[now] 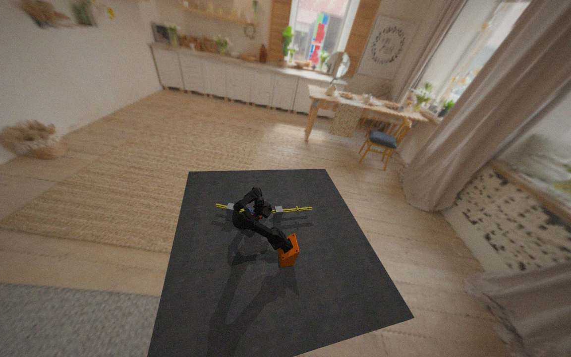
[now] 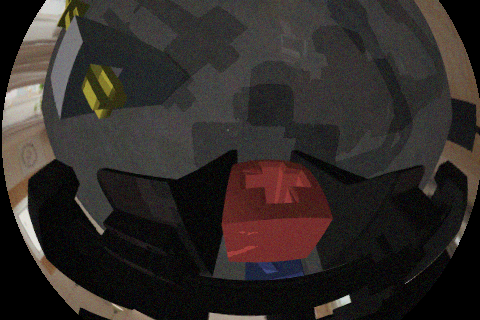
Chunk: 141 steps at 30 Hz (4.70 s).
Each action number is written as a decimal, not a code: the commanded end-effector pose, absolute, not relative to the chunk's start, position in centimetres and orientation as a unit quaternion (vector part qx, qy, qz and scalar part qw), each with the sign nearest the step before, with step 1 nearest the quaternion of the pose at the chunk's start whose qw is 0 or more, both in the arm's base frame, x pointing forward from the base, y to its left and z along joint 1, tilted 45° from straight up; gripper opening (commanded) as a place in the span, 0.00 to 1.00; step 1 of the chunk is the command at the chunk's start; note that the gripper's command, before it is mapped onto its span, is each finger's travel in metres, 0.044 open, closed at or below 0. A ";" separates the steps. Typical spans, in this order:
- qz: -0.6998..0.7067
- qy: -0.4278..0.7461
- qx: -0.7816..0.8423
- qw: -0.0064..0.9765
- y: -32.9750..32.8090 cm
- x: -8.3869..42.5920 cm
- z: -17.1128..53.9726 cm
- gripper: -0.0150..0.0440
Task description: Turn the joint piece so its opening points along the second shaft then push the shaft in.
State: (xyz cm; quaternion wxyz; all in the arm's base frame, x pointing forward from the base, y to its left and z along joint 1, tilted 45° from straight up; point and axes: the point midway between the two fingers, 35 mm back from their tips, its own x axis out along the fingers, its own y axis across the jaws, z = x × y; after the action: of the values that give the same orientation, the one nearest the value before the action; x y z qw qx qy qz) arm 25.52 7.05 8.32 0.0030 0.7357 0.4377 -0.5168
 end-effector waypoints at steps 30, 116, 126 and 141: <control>-0.339 0.555 0.729 0.212 5.9 27.9 7.2 0.25; -0.321 0.571 0.684 0.321 3.8 28.3 9.8 1.00; -0.213 0.618 0.625 0.427 1.5 28.2 11.6 1.00; -0.036 0.647 0.511 0.565 -1.8 27.5 14.7 1.00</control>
State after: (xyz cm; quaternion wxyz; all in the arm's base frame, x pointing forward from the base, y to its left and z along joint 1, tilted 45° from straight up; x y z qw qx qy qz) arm 27.47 -1.16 14.02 0.5427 0.5292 0.6489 -0.0662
